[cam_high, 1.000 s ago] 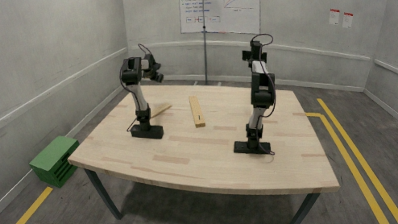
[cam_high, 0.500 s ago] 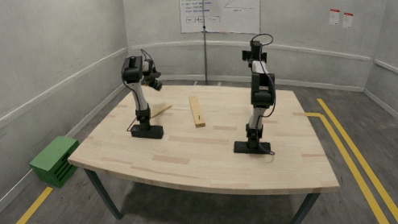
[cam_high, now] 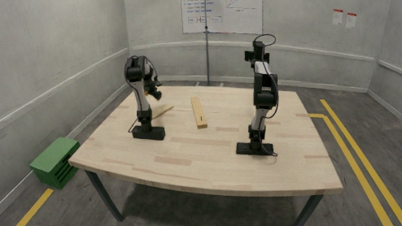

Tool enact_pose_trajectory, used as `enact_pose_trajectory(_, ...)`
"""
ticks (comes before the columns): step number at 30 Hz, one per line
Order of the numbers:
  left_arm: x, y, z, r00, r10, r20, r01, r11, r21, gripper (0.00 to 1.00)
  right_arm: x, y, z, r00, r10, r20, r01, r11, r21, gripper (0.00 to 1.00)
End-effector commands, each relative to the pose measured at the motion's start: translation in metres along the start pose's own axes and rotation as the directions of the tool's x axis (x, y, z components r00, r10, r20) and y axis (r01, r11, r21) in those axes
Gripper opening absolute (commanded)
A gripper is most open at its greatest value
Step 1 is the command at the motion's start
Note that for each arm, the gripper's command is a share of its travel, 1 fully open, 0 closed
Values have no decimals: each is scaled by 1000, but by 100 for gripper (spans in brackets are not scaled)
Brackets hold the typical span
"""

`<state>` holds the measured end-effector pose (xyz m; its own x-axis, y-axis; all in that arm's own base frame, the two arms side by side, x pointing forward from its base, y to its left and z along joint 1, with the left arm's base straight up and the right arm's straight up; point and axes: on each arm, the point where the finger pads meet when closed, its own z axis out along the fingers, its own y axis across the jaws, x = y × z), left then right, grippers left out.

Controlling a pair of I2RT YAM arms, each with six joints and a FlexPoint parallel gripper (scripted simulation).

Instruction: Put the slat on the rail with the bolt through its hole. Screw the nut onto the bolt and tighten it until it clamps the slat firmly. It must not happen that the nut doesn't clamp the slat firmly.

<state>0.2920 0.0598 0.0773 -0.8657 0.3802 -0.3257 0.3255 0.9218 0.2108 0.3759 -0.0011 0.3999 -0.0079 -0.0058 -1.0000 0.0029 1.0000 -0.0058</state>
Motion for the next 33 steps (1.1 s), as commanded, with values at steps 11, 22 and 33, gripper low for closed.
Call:
enact_pose_trajectory(11, 59, -24, 16, 974, 102, -203, -74, 987, 141, 100, -6, 1, -1, 1000, 6, 20, -6, 1000, -3, 100)
enact_pose_trajectory(22, 98, -45, 18, 931, 183, -315, -97, 958, 270, 100, -6, 1, -1, 1000, 6, 20, -6, 1000, -3, 100)
enact_pose_trajectory(33, 93, -41, 22, 938, 178, -297, -103, 962, 252, 100, -6, 1, -1, 1000, 6, 20, -6, 1000, -3, 100)
